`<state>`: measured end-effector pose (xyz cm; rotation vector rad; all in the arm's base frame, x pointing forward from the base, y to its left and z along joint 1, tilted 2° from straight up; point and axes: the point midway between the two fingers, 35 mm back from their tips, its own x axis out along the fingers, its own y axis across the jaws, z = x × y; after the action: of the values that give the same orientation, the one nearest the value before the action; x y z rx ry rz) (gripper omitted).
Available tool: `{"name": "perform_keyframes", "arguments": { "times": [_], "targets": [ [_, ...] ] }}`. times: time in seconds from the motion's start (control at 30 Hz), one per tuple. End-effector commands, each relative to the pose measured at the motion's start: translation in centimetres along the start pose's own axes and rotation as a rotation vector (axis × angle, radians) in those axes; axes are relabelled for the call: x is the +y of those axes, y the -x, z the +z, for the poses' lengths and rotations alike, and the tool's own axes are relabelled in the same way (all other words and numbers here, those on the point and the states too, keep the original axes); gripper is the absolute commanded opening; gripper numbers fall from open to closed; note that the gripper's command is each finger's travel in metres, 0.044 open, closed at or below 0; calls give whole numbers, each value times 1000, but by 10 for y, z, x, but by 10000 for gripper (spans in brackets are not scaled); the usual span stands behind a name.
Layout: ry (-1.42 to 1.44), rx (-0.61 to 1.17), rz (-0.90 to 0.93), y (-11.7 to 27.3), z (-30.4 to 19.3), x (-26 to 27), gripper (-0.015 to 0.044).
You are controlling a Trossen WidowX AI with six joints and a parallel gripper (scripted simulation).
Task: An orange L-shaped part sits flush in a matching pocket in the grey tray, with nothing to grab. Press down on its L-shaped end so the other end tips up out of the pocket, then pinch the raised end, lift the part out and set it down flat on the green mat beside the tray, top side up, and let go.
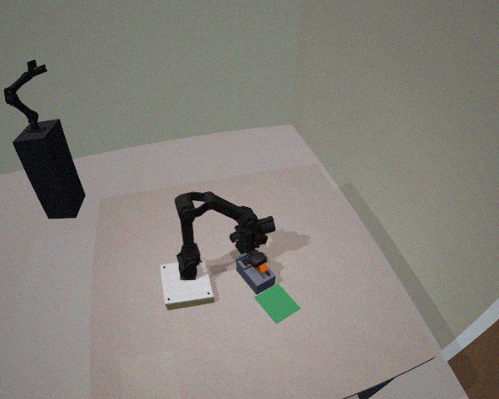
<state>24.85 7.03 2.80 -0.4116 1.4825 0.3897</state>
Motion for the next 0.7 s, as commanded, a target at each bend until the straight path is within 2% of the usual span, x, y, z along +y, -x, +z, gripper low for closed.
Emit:
{"name": "perform_keyframes", "arguments": {
  "times": [0.0,0.67],
  "targets": [
    [-2,13,-14,-2,-4,-3,180],
    [-2,13,-13,14,-3,9,180]
  ]
}}
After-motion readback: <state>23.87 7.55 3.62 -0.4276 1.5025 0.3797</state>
